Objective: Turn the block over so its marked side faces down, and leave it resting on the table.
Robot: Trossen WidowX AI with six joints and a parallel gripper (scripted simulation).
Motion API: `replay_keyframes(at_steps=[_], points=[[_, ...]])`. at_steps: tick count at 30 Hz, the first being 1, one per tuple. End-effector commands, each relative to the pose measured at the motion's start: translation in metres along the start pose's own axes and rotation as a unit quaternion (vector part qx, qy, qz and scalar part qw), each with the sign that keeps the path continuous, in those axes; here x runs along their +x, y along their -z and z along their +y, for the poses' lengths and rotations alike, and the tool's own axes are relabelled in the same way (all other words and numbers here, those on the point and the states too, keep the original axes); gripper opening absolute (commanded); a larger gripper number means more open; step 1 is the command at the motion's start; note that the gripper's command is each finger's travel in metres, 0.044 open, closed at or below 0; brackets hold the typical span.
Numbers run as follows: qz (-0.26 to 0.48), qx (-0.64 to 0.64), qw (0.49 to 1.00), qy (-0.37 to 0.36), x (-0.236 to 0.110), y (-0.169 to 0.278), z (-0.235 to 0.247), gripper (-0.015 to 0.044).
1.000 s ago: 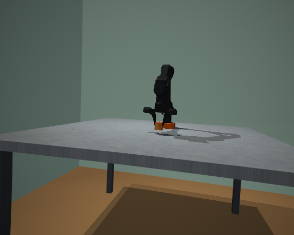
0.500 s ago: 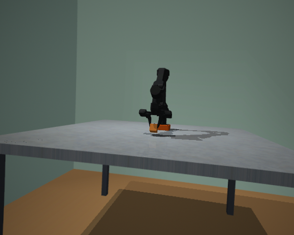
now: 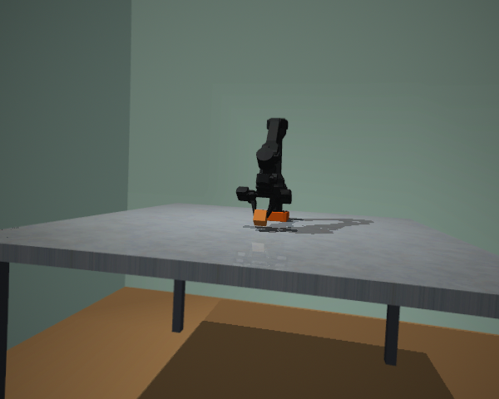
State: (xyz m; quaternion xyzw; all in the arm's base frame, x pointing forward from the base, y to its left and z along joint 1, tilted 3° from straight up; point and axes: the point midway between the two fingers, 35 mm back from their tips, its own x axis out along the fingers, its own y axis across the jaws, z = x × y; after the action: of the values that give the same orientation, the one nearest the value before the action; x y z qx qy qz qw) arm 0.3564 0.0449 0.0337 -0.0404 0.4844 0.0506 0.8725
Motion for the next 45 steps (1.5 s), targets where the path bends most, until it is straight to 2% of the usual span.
replay_keyframes(at_steps=[1, 14, 28, 45], points=[[-0.024, -0.002, 1.000, -0.002, 0.009, 0.002, 0.001, 0.0000], [-0.123, -0.002, 0.992, -0.002, 0.026, 0.009, 0.001, 0.0000], [-0.226, -0.002, 0.974, -0.002, 0.018, 0.020, 0.000, 0.0000], [-0.244, -0.002, 0.970, -0.002, 0.014, 0.019, 0.000, 0.0000]])
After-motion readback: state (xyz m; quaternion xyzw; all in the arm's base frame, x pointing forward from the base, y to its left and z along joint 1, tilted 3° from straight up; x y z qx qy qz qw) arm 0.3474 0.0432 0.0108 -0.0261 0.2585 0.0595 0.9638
